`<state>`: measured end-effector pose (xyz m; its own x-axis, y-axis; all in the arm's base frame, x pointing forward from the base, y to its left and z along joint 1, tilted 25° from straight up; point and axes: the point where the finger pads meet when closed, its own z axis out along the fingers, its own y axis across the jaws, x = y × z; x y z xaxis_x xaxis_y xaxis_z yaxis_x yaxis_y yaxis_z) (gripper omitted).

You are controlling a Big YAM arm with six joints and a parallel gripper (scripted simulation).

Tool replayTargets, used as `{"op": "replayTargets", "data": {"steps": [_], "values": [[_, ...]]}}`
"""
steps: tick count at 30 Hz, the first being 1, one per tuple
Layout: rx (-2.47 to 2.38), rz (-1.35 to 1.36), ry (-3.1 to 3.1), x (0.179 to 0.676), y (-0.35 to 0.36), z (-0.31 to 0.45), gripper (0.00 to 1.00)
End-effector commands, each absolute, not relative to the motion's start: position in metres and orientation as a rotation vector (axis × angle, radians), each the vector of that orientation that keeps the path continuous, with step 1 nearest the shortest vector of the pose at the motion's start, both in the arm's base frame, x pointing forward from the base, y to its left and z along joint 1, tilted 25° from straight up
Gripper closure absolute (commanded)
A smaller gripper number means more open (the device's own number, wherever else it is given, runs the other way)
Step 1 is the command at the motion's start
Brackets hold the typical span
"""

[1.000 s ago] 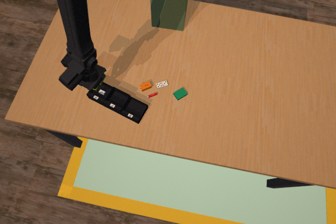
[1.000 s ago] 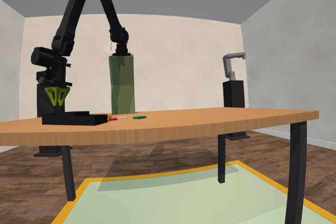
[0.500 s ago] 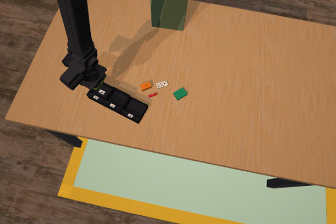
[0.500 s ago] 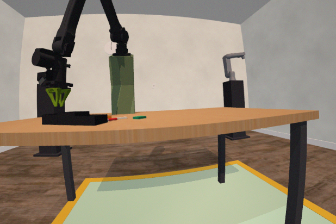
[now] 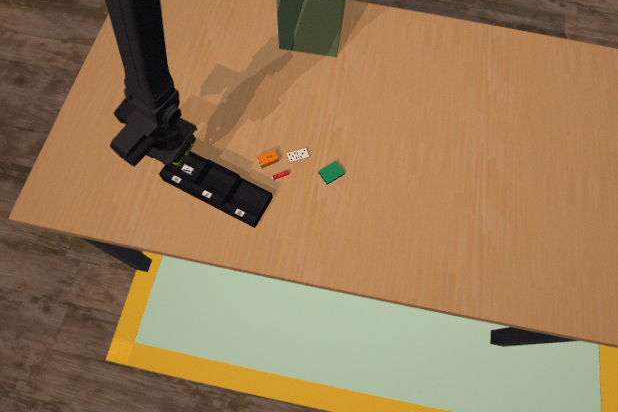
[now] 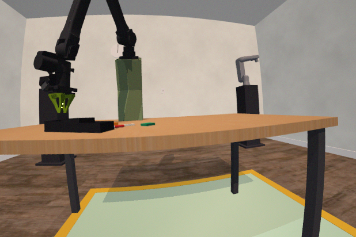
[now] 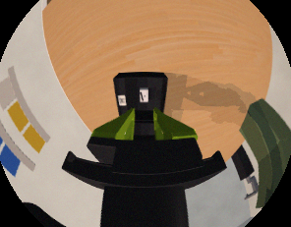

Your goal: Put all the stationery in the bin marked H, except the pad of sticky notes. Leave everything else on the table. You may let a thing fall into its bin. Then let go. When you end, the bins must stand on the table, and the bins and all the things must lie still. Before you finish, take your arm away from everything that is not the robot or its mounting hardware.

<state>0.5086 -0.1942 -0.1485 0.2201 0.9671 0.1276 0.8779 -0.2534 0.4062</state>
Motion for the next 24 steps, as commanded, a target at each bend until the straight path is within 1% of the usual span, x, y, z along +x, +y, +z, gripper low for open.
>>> {"op": "replayTargets", "data": {"steps": [1,24], "values": [[2.245,0.516,1.765,0.5044,-0.188,-0.1565,0.72],[2.244,0.519,1.762,0.5048,-0.1853,-0.1573,0.72]]}}
